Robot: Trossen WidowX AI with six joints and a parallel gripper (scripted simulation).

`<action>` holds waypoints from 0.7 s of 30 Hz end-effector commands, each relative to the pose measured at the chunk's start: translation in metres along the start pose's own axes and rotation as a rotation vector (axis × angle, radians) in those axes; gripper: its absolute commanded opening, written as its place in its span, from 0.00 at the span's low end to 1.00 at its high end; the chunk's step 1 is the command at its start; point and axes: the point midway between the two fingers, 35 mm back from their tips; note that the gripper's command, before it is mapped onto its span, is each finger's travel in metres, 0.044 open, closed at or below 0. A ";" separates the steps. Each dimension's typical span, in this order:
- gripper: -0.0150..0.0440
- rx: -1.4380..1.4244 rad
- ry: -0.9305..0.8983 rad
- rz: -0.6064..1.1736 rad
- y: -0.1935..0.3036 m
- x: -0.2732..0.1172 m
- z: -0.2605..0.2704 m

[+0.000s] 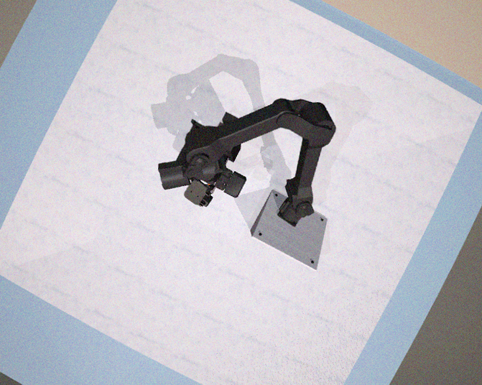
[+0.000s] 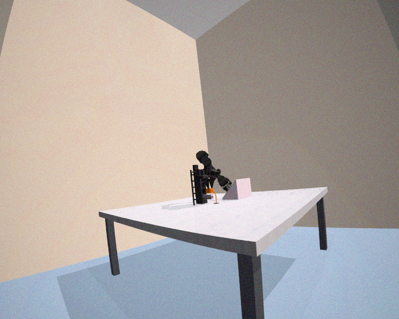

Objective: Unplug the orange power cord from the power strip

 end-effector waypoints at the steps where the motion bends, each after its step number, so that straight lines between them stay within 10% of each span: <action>1: 0.53 -0.001 0.001 0.003 0.001 0.004 0.000; 9: 0.53 -0.001 0.001 0.004 0.001 0.012 0.000; 21: 0.26 0.000 0.000 0.000 0.000 0.009 0.000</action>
Point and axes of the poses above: the point midway between the two fingers, 35 mm back from their tips, its own x axis out along the fingers, its own z axis across the jaws, y = z × x, and after that the axes turned 8 degrees about -x, right-handed
